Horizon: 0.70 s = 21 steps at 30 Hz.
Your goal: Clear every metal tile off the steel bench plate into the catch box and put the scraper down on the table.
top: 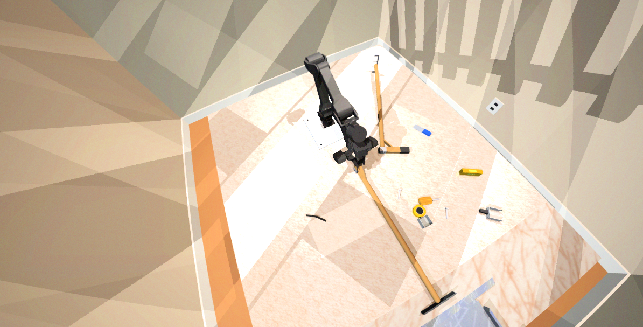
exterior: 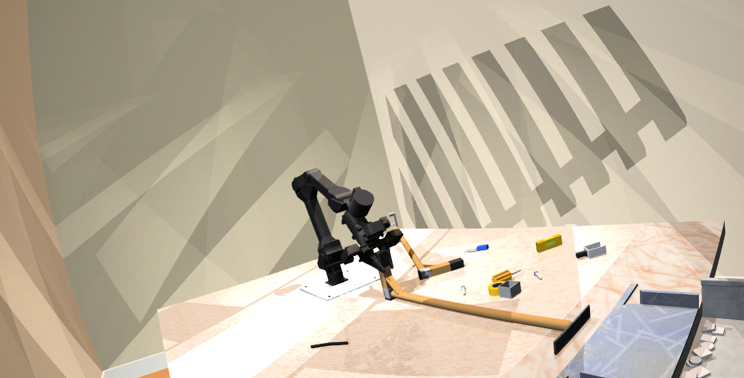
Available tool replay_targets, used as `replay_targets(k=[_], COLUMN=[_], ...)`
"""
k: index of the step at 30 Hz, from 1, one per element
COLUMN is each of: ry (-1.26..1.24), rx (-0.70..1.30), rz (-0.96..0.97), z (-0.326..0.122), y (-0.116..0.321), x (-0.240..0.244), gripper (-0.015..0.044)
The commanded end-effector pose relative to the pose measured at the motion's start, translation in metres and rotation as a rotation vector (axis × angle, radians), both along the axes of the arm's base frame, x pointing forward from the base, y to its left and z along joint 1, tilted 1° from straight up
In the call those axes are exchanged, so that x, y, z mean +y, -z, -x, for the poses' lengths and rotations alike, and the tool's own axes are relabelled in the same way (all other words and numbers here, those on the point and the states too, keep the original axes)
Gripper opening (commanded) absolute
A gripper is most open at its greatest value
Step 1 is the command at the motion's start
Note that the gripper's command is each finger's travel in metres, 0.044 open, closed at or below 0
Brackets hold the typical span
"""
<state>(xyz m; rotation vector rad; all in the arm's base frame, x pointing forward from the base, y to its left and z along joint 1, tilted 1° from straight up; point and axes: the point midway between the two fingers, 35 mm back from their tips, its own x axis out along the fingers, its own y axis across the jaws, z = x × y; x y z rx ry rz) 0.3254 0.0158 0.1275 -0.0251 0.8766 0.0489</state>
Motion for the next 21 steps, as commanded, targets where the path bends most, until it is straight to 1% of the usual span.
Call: replay_targets(k=[1, 19, 21], ry=[0.006, 0.006, 0.004], rx=[-0.008, -0.008, -0.001], rz=[-0.002, -0.001, -0.008], z=[0.0004, 0.0001, 0.0011], y=[-0.002, 0.001, 0.002], x=[-0.0004, -0.0038, -0.0019], gripper=[0.0, 0.0, 0.0053])
